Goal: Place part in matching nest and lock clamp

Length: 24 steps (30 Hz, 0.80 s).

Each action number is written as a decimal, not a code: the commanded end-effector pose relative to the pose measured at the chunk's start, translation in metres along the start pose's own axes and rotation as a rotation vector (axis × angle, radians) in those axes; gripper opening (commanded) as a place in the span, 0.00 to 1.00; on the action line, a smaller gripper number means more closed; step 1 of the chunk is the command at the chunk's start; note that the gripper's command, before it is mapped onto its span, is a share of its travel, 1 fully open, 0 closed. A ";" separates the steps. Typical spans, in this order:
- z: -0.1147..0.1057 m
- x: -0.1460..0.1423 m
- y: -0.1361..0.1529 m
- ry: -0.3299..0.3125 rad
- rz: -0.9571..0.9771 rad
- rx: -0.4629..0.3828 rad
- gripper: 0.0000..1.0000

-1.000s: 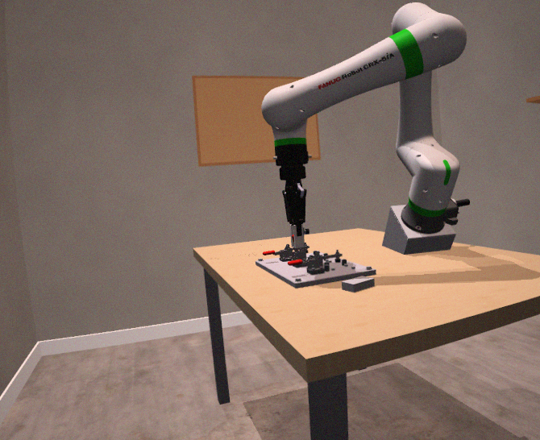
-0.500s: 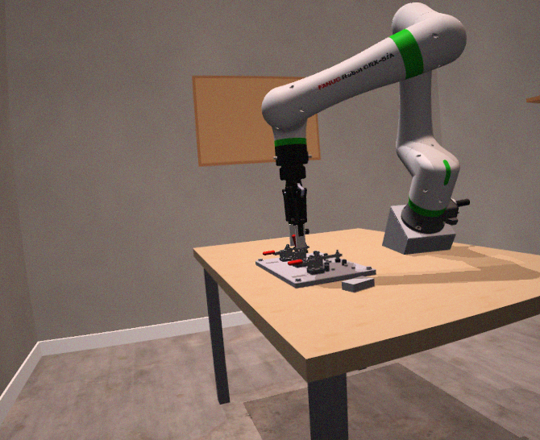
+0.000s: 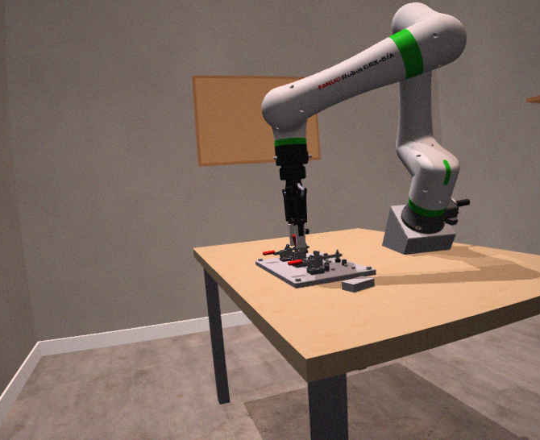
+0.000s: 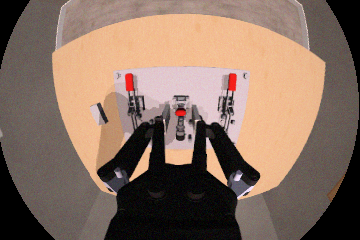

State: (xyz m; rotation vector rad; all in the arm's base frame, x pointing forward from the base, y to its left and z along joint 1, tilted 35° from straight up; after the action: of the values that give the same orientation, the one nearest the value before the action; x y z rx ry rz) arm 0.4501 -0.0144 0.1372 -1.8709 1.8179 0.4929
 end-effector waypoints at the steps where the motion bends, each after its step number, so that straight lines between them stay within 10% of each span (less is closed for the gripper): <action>1: 0.000 0.000 0.000 0.000 0.000 0.000 0.28; 24: -0.037 0.000 0.000 0.000 0.000 0.000 0.28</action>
State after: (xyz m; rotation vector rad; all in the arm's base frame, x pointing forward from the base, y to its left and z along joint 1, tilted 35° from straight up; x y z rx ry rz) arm 0.4480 -0.0308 0.1608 -1.8709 1.8181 0.4925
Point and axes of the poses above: the point where the finger pads meet when closed, its own z axis out along the fingers, its own x axis across the jaws, y = z × x, the point moved 9 cm from there along -z, back along the fingers, and after that the axes turned 5 degrees about z, right-handed, at the moved point
